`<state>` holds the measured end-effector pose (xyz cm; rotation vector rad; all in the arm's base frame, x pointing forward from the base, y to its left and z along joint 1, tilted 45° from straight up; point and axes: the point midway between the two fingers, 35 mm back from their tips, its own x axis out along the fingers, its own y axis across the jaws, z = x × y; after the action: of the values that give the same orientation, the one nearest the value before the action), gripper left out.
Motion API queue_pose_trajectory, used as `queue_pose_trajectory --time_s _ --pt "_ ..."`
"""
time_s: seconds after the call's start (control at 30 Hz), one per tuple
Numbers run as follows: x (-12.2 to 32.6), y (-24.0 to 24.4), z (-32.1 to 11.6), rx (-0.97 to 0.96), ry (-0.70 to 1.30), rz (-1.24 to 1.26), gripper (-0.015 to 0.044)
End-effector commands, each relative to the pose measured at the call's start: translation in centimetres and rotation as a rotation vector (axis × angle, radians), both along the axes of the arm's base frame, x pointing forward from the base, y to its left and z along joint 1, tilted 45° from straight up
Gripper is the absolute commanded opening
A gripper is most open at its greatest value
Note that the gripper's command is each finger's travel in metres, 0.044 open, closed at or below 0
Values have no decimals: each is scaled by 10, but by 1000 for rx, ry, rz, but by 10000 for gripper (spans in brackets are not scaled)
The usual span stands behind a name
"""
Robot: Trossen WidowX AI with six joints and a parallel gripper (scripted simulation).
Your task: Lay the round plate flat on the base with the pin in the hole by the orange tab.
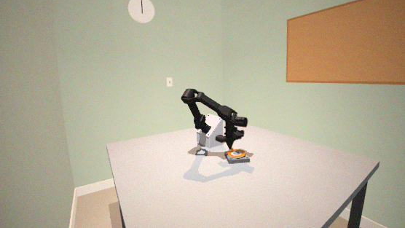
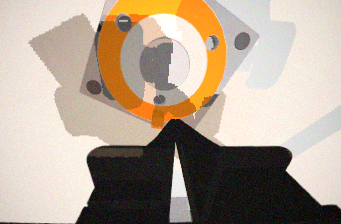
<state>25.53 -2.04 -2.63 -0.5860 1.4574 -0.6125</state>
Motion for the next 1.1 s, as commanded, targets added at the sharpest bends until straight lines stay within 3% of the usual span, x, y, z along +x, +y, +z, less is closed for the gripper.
queue_pose_trajectory --time_s 0.0,1.07 --pt "-4 2 -6 -5 9 5 0" --pt "9 28 -31 -4 8 4 0"
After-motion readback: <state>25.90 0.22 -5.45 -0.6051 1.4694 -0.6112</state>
